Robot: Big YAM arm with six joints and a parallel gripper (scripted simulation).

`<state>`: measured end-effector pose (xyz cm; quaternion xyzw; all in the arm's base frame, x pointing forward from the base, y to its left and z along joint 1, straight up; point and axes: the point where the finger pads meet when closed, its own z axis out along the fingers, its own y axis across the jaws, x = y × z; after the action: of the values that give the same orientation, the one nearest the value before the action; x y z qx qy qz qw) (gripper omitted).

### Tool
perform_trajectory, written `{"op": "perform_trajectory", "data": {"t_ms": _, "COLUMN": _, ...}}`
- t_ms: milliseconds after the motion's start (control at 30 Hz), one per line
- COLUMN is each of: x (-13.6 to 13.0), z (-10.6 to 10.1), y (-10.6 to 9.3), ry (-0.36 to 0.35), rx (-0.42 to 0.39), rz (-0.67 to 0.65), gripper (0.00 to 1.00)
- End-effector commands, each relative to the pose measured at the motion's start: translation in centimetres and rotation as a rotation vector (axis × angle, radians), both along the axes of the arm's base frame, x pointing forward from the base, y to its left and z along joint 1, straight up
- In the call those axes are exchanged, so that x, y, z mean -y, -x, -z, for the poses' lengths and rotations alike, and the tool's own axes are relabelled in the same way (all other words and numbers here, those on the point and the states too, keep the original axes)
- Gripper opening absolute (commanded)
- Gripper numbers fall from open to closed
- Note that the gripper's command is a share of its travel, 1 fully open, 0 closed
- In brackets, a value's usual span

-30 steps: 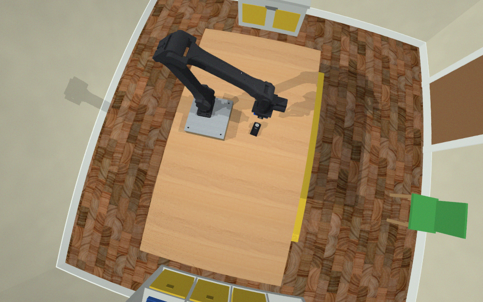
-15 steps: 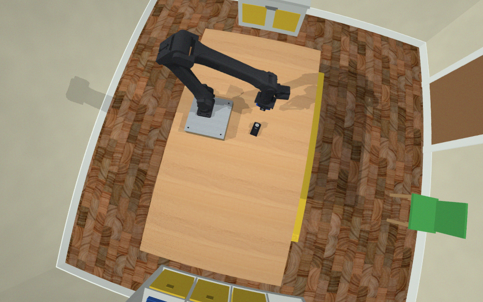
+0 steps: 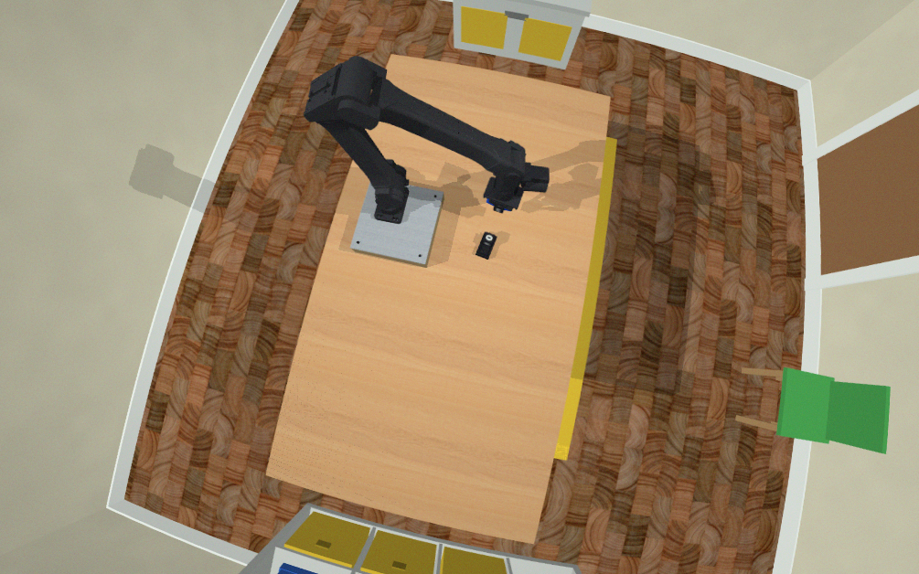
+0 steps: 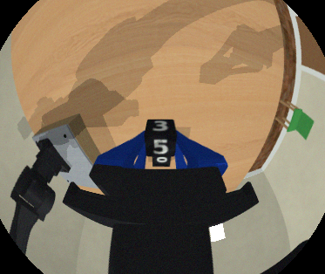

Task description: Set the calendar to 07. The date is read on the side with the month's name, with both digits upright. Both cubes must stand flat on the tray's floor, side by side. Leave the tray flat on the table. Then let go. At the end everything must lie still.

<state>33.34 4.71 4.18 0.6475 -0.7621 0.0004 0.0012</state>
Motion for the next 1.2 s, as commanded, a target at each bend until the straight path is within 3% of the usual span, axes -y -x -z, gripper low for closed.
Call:
{"op": "perform_trajectory", "data": {"t_ms": 0, "x": -0.2, "z": 0.0, "y": -1.5, "ry": -0.005, "rx": 0.033, "rz": 0.009, "gripper": 0.28}}
{"op": "perform_trajectory", "data": {"t_ms": 33, "x": -0.1, "z": 1.0, "y": -0.8, "ry": -0.003, "rx": 0.018, "rz": 0.009, "gripper": 0.28}}
{"op": "perform_trajectory", "data": {"t_ms": 233, "x": 0.0, "z": 4.1, "y": -0.8, "ry": -0.003, "rx": 0.017, "rz": 0.009, "gripper": 0.28}}
{"op": "perform_trajectory", "data": {"t_ms": 467, "x": 0.0, "z": 6.4, "y": -1.0, "ry": -0.003, "rx": 0.020, "rz": 0.009, "gripper": 0.28}}
{"op": "perform_trajectory", "data": {"t_ms": 567, "x": -0.1, "z": 5.7, "y": -1.5, "ry": -0.007, "rx": 0.048, "rz": 0.009, "gripper": 0.28}}
{"op": "perform_trajectory", "data": {"t_ms": 767, "x": 0.0, "z": 7.0, "y": -0.8, "ry": -0.002, "rx": 0.014, "rz": 0.009, "gripper": 0.28}}
{"op": "perform_trajectory", "data": {"t_ms": 1167, "x": -0.1, "z": 6.2, "y": -1.6, "ry": -0.006, "rx": 0.038, "rz": 0.009, "gripper": 0.28}}
